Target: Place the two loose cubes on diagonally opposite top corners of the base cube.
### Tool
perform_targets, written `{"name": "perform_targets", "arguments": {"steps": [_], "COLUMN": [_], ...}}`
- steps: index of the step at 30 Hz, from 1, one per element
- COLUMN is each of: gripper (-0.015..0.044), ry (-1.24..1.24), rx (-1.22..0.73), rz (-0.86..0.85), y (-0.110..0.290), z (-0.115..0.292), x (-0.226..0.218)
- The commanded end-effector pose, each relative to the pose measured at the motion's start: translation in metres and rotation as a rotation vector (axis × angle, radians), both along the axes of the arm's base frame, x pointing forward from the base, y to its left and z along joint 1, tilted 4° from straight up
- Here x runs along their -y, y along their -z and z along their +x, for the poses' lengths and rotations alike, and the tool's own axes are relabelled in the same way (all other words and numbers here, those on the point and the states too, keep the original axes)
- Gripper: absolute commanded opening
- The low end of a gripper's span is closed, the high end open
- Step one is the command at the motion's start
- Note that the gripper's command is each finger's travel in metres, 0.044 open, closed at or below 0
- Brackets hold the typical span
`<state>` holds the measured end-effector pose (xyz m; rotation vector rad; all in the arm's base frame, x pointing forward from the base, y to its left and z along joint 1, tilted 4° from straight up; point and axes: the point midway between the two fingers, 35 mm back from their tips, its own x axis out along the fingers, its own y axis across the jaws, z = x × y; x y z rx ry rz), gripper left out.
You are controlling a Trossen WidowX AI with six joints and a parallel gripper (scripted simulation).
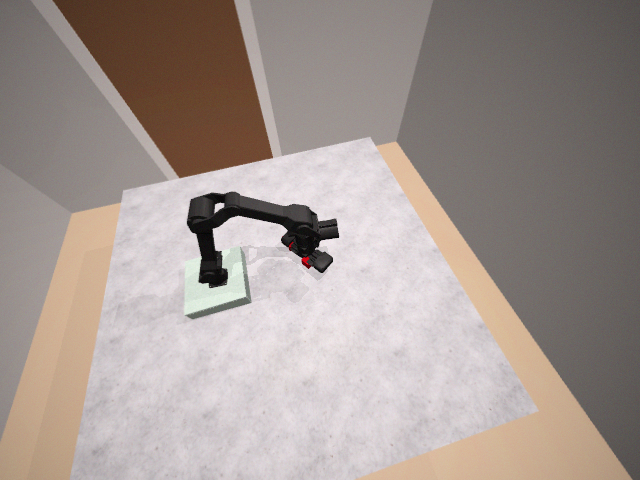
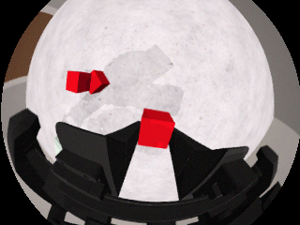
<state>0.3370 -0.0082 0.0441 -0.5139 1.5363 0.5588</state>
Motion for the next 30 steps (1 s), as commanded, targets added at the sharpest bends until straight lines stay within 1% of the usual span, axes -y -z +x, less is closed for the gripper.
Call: {"name": "perform_targets", "arguments": {"steps": [1, 9, 13, 30], "gripper": [0.0105, 0.0105, 0.0105, 0.0105], "ry": [-0.003, -0.003, 0.016, 0.503], "rx": [0.009, 0.009, 0.009, 0.001], "rz": [-0.003, -0.003, -0.003, -0.018], "y": [-0.013, -0.038, -0.04, -0.038], "z": [0.001, -0.002, -0.002, -0.009], "x": [0.001, 0.001, 0.0, -0.032]}}
